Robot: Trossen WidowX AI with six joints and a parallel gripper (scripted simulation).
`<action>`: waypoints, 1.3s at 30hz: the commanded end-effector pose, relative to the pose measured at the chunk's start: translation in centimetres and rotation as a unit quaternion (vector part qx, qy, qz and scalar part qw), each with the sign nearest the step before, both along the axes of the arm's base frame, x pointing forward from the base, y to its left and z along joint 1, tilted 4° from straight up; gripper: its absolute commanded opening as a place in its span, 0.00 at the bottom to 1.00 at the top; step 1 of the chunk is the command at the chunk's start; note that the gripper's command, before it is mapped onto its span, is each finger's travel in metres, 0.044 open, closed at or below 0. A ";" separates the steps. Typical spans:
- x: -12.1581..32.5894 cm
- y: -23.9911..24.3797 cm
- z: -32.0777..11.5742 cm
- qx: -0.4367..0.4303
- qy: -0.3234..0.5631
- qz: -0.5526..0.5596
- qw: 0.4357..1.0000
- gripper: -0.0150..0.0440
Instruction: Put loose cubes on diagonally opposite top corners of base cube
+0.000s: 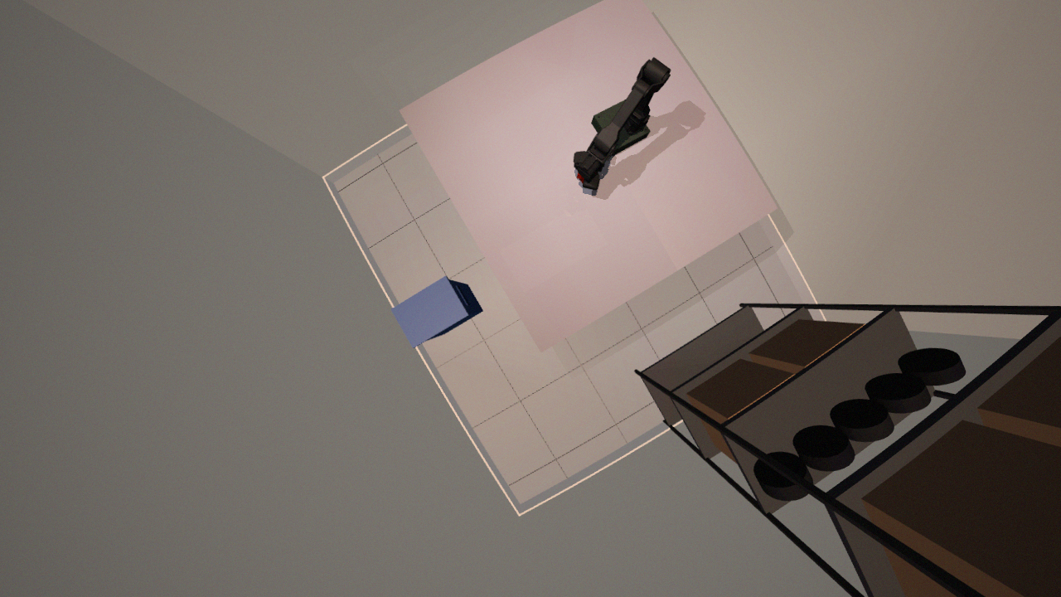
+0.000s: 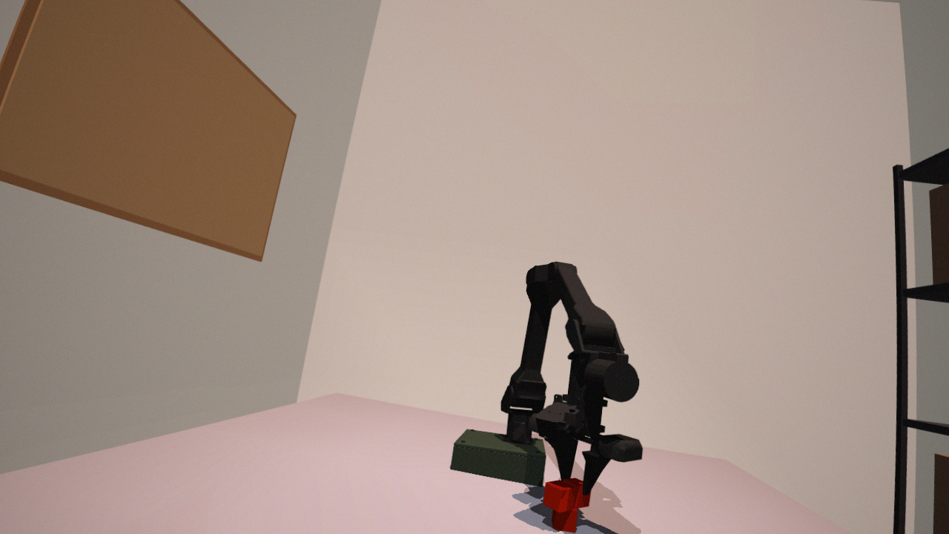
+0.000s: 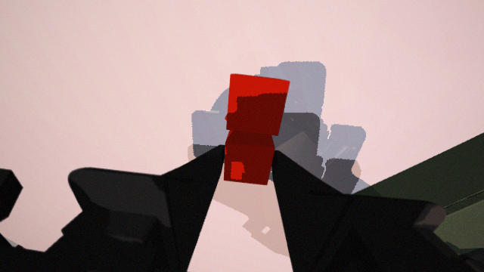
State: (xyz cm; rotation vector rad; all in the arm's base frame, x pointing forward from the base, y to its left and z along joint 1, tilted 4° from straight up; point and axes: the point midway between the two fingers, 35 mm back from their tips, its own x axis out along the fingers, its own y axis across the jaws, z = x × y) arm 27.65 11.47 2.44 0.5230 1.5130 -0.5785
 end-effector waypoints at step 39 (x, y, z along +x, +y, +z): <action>0.1 0.2 5.1 0.000 0.000 0.000 1.000 0.60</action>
